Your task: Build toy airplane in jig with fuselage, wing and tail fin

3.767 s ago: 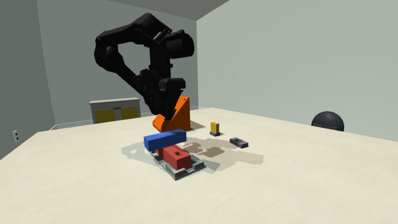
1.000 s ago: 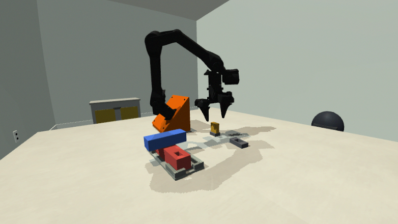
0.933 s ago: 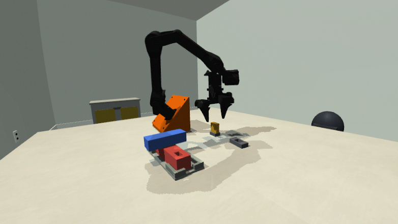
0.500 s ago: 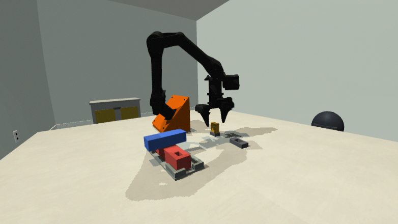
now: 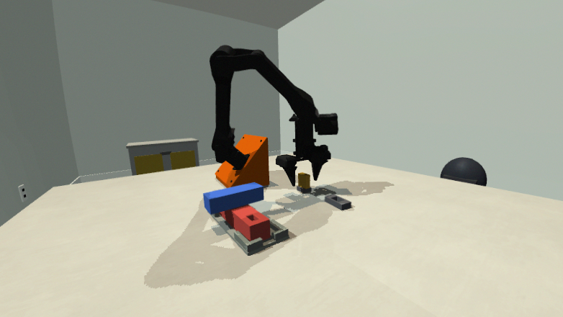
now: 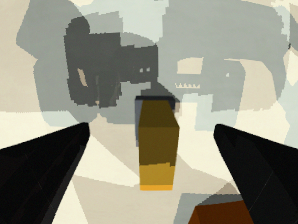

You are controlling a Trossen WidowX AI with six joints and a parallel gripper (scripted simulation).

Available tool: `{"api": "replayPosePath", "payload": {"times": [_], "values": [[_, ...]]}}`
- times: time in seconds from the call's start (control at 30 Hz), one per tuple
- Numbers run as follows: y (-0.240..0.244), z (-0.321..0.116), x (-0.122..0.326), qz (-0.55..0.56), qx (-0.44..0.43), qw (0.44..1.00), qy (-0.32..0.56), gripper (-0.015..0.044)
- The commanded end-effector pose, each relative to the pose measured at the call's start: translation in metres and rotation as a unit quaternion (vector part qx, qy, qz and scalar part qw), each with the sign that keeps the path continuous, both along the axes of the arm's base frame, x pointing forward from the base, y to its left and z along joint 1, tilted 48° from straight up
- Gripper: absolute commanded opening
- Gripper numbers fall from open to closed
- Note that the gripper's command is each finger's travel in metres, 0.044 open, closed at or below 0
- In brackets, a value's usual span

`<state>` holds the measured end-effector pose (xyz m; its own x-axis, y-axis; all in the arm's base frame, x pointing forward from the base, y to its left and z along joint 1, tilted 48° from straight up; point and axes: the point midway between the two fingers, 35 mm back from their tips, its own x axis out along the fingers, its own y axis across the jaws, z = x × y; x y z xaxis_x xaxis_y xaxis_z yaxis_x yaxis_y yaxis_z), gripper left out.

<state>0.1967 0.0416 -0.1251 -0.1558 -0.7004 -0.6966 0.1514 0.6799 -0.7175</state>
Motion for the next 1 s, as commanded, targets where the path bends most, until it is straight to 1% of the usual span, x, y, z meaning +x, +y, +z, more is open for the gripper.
{"api": "replayPosePath", "payload": {"times": [0.0,0.47,0.7,0.97], "values": [[-0.0055,-0.0039,-0.004,0.001,-0.005,1.0,0.007,0.0414],[-0.0055,-0.0039,-0.004,0.001,-0.005,1.0,0.007,0.0046],[-0.0055,-0.0039,-0.004,0.001,-0.005,1.0,0.007,0.0],[0.0016,0.0034,-0.001,0.01,0.011,1.0,0.022,0.0]]}}
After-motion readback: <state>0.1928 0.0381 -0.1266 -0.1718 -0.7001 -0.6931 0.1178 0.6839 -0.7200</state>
